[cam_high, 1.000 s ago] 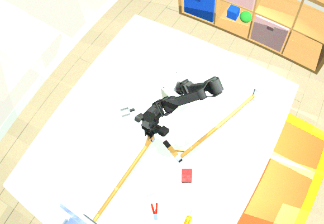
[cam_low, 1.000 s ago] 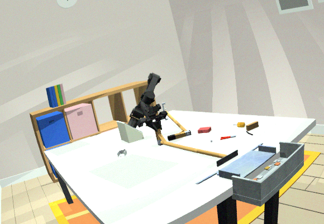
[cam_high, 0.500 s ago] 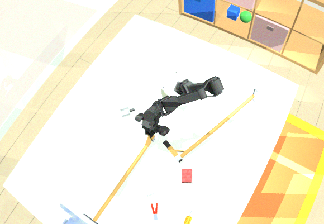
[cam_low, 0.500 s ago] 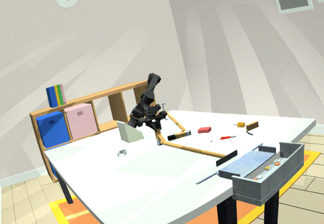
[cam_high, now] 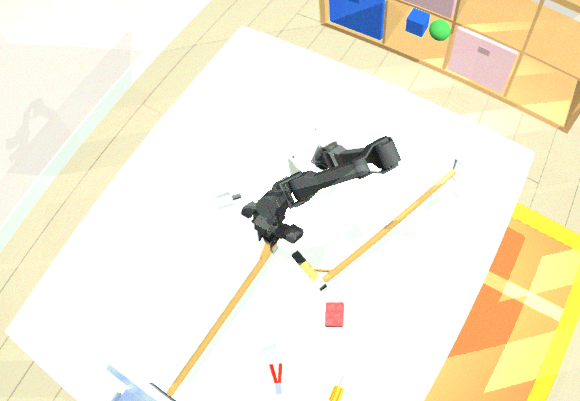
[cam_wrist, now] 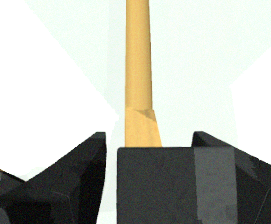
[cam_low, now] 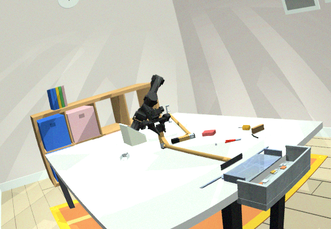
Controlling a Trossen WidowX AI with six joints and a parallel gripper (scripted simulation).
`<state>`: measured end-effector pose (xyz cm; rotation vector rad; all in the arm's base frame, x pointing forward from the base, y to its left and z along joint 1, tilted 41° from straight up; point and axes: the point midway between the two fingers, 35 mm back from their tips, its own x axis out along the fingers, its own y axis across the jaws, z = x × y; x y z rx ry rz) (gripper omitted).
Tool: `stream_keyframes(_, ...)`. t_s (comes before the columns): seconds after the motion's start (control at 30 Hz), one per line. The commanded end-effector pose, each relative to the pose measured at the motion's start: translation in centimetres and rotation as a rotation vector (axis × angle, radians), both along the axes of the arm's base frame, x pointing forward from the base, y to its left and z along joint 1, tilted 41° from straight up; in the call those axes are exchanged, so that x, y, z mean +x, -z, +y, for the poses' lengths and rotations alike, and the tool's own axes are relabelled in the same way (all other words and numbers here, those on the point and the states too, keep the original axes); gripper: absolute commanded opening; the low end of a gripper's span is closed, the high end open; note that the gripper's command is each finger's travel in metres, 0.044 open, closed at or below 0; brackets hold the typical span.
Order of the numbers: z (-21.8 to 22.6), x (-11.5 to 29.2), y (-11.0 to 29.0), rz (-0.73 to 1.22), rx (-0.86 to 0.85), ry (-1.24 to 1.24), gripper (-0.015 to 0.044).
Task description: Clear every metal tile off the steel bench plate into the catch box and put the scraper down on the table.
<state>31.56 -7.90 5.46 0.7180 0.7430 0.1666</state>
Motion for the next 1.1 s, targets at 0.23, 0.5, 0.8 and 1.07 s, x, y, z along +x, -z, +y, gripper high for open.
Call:
stream_keyframes(0.23, -0.4, -0.1, -0.2, 0.003, -0.003, 0.0, 0.044)
stream_keyframes(0.5, -2.1, -0.7, -1.3, 0.017, -0.013, -0.003, 0.044)
stream_keyframes(0.8, -3.8, -1.7, -2.7, 0.027, -0.019, -0.006, 0.044)
stream_keyframes(1.07, -5.1, -2.8, -4.2, 0.032, -0.019, -0.008, 0.044)
